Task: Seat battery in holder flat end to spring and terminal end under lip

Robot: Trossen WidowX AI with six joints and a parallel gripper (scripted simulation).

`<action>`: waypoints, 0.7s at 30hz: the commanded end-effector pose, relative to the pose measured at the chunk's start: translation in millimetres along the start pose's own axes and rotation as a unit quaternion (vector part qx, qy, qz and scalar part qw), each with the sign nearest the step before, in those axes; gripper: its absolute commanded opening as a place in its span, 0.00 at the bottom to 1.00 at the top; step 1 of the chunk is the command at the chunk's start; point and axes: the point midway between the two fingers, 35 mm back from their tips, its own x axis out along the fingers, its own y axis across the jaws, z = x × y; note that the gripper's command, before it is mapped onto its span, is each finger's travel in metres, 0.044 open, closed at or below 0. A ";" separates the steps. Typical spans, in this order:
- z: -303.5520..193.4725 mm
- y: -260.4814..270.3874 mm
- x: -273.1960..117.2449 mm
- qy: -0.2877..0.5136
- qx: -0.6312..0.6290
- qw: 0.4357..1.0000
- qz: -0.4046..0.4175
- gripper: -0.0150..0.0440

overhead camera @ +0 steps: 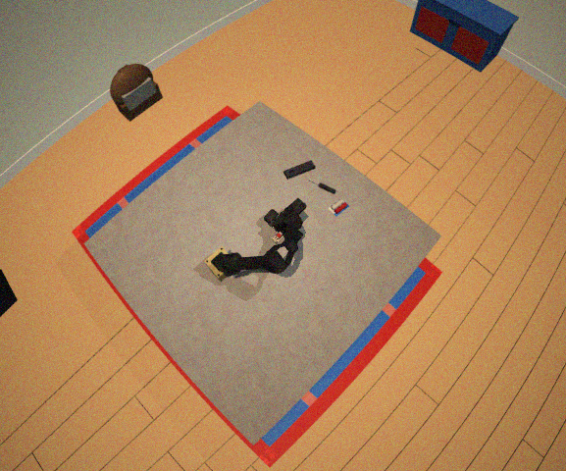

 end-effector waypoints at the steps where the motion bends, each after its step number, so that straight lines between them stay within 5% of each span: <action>1: 0.8 0.3 0.6 0.001 0.001 1.000 0.000 0.38; 8: 0.9 0.3 0.6 0.002 0.001 1.000 0.000 0.38; 12: 0.9 0.3 0.6 0.002 0.001 1.000 0.000 0.55; 21: 0.9 2.2 -12.5 0.002 0.000 1.000 0.001 0.55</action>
